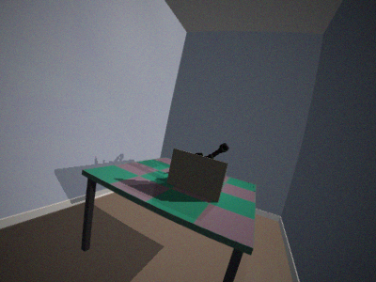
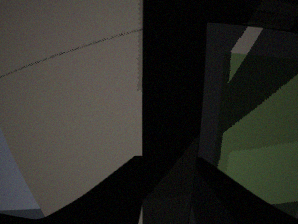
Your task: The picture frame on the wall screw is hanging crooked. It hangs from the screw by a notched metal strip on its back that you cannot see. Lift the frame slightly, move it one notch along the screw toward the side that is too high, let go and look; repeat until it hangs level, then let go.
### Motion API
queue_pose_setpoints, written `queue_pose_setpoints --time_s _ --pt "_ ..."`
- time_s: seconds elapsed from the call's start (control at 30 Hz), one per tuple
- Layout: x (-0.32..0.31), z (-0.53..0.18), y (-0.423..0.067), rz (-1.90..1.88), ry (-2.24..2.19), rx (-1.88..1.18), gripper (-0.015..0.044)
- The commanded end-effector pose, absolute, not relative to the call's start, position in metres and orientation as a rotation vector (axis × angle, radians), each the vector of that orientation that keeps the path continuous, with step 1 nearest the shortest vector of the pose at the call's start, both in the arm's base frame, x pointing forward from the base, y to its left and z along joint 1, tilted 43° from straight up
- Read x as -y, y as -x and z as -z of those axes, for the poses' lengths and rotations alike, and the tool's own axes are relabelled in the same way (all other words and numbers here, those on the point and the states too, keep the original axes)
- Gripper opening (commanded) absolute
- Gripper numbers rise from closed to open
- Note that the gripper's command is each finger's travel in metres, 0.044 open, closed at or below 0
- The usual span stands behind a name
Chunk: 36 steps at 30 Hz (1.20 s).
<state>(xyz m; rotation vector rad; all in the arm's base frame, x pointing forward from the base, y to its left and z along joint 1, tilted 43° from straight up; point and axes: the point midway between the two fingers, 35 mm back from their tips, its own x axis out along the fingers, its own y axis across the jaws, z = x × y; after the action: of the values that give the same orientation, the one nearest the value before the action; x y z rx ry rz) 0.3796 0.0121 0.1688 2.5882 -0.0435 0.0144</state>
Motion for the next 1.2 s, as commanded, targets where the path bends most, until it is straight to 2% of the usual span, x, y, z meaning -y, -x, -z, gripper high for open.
queue_pose_setpoints --time_s 0.0,1.17 --pt "-0.0101 -0.1739 -0.3797 -0.030 -2.593 0.063 0.0000" --pt "-0.0129 -0.1795 -0.3796 -0.030 -2.593 0.063 0.0000"
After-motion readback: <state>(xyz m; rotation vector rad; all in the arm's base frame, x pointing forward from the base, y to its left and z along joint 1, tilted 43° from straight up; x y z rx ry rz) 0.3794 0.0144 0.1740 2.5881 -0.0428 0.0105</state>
